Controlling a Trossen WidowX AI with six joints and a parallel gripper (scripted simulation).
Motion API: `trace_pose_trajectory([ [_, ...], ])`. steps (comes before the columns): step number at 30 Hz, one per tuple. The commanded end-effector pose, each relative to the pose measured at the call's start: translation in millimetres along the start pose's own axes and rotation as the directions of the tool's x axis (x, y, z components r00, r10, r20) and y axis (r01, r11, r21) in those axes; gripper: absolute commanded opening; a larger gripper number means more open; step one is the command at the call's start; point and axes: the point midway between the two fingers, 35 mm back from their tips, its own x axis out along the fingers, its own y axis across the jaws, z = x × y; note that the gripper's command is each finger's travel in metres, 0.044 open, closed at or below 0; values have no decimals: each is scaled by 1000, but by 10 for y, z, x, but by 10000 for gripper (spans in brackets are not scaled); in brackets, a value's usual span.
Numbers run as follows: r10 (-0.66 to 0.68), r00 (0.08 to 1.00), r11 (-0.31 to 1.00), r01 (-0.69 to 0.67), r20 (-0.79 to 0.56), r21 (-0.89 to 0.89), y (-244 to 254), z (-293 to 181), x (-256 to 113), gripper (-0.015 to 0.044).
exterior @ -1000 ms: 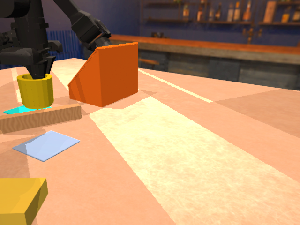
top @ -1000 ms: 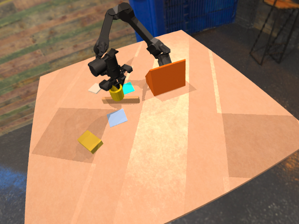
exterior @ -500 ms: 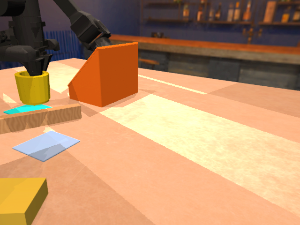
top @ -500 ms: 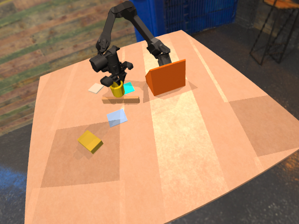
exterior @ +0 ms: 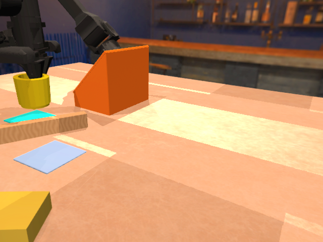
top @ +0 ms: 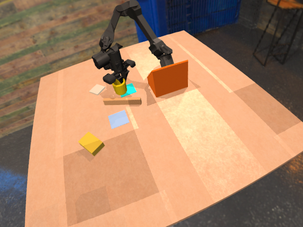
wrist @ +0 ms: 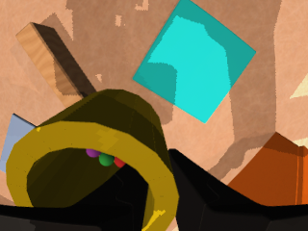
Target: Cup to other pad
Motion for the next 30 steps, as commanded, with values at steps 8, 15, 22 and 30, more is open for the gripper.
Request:
trace_pose_trajectory([
  [8, 0, 1000, 1000, 0, 7, -6, -179, 129, -16, 0],
  [15, -1, 1000, 1000, 1, 7, -6, -282, 203, -22, 0],
  [22, -1, 1000, 1000, 1, 7, -7, -385, 276, -28, 0],
  [30, -2, 1000, 1000, 2, 8, -7, -504, 358, -36, 0],
])
